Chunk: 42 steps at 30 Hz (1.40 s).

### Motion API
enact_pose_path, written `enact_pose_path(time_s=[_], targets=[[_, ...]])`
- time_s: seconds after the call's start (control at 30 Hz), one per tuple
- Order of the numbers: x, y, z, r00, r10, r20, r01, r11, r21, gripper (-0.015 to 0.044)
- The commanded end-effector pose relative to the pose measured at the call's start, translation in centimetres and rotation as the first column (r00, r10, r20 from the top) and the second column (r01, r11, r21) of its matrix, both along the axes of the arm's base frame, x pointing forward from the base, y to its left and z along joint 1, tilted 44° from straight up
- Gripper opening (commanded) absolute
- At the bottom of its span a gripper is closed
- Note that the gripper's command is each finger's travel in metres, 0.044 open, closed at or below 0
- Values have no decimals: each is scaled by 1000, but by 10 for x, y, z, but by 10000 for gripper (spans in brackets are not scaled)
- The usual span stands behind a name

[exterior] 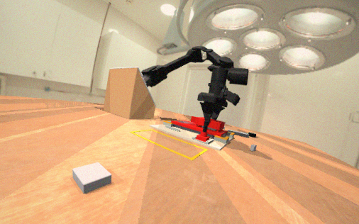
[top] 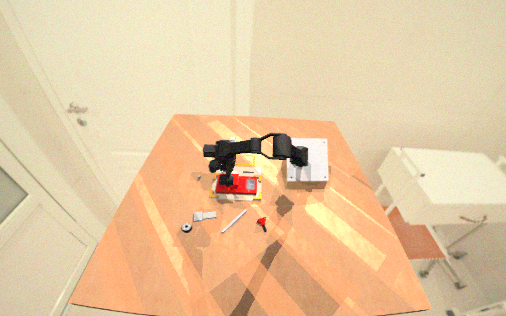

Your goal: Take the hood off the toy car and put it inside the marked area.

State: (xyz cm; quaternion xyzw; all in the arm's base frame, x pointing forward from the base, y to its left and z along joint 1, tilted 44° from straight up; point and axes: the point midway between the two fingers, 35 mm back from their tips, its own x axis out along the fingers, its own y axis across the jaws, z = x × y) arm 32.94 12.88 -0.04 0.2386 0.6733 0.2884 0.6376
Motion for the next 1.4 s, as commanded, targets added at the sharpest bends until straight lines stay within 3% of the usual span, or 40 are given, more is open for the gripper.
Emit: enact_pose_path(time_s=[0.0, 0.8, 1.17, 1.37], targets=[[2, -3, 3, 1000, 0, 6, 0, 1000, -2, 0], [3, -15, 15, 1000, -1, 5, 1, 1000, -2, 0], [6, -45, 46, 1000, -1, 5, 1, 1000, -3, 0], [8, -57, 25, 1000, -8, -1, 8, 1000, -10, 0]])
